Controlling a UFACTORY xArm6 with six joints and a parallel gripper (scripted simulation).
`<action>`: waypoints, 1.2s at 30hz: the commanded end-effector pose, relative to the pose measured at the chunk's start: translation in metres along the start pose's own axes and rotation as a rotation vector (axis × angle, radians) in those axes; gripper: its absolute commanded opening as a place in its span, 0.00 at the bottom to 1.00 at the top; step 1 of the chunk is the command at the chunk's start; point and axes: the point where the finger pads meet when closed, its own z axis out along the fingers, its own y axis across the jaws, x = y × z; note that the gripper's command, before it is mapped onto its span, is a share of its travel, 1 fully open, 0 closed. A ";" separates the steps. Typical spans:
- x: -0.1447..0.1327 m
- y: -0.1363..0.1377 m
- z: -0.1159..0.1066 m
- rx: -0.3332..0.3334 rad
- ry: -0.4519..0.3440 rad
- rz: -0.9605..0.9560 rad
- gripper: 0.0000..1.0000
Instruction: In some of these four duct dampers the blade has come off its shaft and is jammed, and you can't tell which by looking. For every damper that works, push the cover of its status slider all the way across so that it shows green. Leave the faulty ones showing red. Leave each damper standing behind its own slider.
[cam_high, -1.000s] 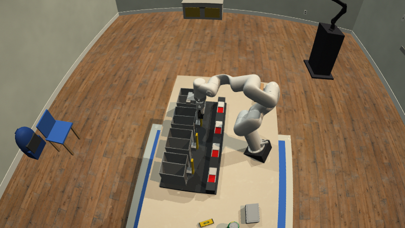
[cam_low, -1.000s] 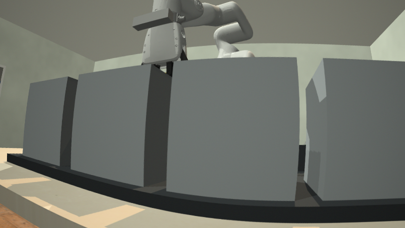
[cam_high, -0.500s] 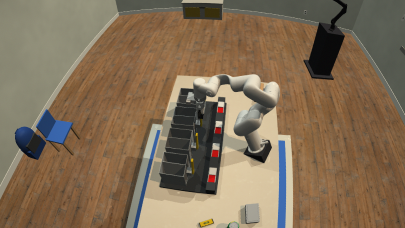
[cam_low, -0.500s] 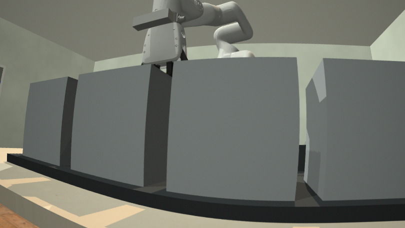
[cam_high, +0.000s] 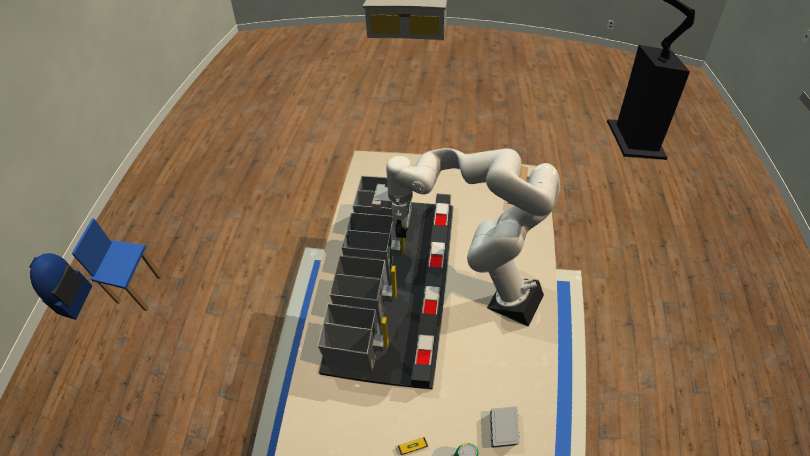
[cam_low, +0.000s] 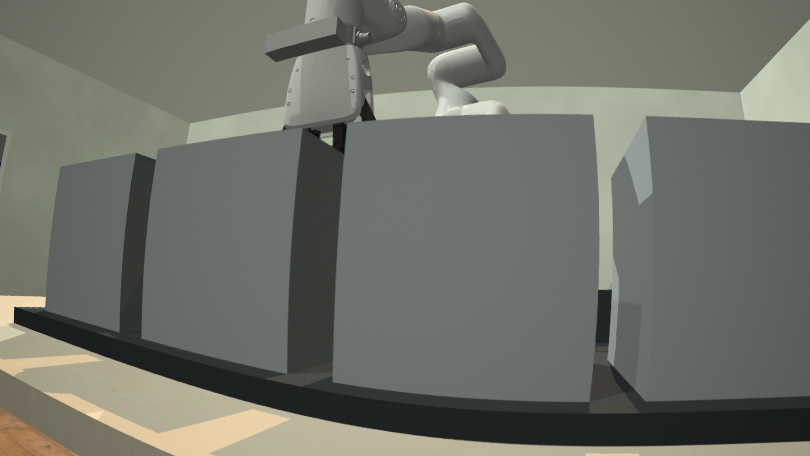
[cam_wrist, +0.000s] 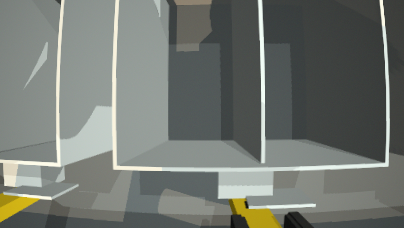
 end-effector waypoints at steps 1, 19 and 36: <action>0.001 0.000 -0.001 -0.001 0.004 0.000 0.19; 0.001 0.001 -0.001 0.008 0.003 0.000 0.19; 0.001 0.005 -0.001 0.045 0.003 0.000 0.19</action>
